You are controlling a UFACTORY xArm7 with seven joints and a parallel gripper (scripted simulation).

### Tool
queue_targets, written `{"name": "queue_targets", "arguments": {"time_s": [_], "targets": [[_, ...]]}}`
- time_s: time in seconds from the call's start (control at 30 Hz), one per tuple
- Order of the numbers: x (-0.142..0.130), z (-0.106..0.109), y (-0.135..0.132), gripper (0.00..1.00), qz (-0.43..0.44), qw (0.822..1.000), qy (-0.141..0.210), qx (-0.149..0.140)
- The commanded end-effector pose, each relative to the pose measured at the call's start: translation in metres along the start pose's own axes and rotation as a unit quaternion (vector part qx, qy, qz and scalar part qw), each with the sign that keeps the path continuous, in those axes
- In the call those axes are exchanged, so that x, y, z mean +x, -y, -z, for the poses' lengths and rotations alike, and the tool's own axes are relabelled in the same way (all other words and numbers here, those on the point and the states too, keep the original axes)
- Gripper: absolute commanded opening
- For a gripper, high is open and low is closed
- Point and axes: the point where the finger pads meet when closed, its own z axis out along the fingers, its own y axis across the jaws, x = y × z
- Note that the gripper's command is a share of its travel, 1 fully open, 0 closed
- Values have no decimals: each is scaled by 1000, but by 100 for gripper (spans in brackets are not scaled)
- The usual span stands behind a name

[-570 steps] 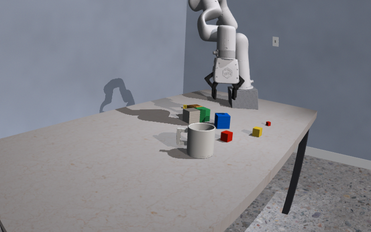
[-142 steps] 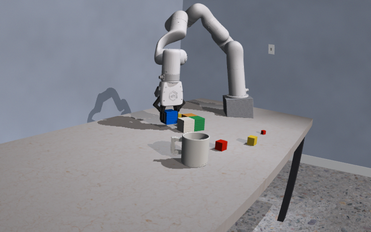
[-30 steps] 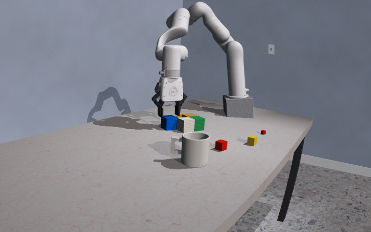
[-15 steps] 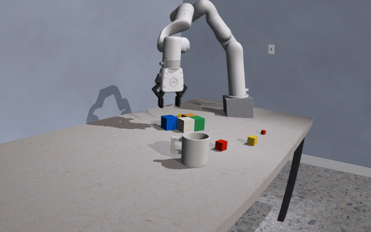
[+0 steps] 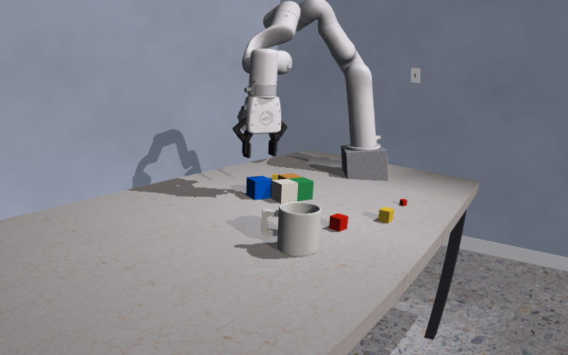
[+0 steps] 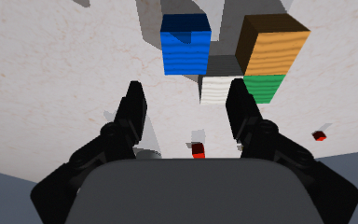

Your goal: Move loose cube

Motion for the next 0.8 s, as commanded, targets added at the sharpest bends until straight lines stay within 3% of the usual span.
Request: {"name": "queue_targets", "arguments": {"time_s": [0.0,0.1,0.13,0.77], "targets": [[0,3,1,83,0,1000,0,2],[0,3,1,83,0,1000,0,2],[0,3,1,0,0,1000,0,2],[0,3,1,0,0,1000,0,2]]}}
